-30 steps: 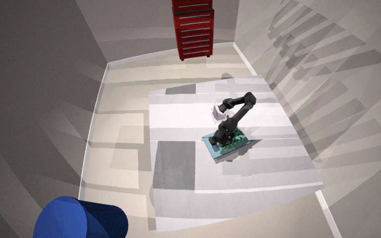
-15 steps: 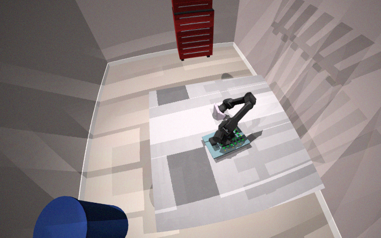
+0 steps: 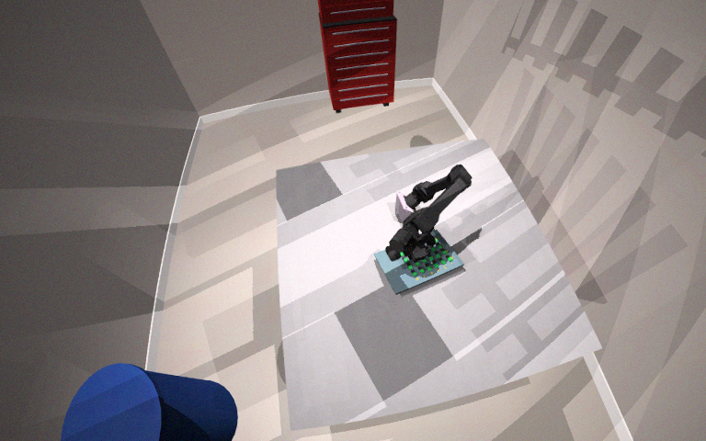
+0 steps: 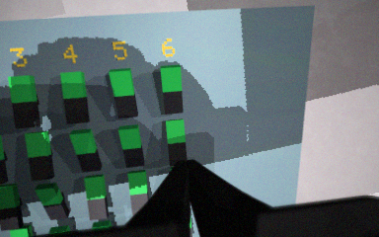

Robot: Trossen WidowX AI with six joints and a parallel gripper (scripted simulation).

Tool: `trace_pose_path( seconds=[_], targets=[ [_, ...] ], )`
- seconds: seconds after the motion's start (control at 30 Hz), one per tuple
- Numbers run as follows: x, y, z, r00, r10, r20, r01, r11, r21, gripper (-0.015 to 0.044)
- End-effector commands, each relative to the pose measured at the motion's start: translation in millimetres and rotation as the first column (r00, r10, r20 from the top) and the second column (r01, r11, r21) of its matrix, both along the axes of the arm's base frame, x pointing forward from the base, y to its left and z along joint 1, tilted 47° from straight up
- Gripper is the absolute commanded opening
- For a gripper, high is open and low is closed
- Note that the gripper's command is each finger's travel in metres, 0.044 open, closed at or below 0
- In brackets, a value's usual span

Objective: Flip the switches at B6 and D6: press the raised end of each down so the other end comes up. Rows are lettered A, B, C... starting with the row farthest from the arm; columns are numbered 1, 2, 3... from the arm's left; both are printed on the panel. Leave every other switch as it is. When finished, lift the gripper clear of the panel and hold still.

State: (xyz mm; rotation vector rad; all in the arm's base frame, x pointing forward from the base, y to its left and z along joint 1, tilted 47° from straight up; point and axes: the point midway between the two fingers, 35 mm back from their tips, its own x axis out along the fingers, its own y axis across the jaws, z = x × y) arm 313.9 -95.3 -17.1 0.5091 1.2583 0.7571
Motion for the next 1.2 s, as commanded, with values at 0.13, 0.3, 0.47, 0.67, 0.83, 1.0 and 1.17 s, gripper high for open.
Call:
trace_pose_path(
  seconds=[0.13, 0.3, 0.47, 0.67, 0.83, 1.0, 1.17],
  targets=[
    [-11, -7, 4, 1.0, 0.008, 0.002, -0.008, 1.0, -0.003, 0.0],
    [-78, -14, -15, 1.0, 0.007, -0.002, -0.007, 1.0, -0.007, 0.0],
    [-98, -12, -19, 1.0, 0.009, -0.002, -0.009, 1.0, -0.003, 0.0],
    [-96, 1, -31, 1.0, -0.001, 0.007, 0.001, 1.0, -0.001, 0.0],
    [-95, 14, -42, 1.0, -0.01, 0.016, 0.01, 1.0, 0.004, 0.0],
    [-93, 22, -48, 1.0, -0.01, 0.017, 0.01, 1.0, 0.004, 0.0],
    [-93, 26, -51, 1.0, -0.01, 0.017, 0.01, 1.0, 0.004, 0.0]
  ],
)
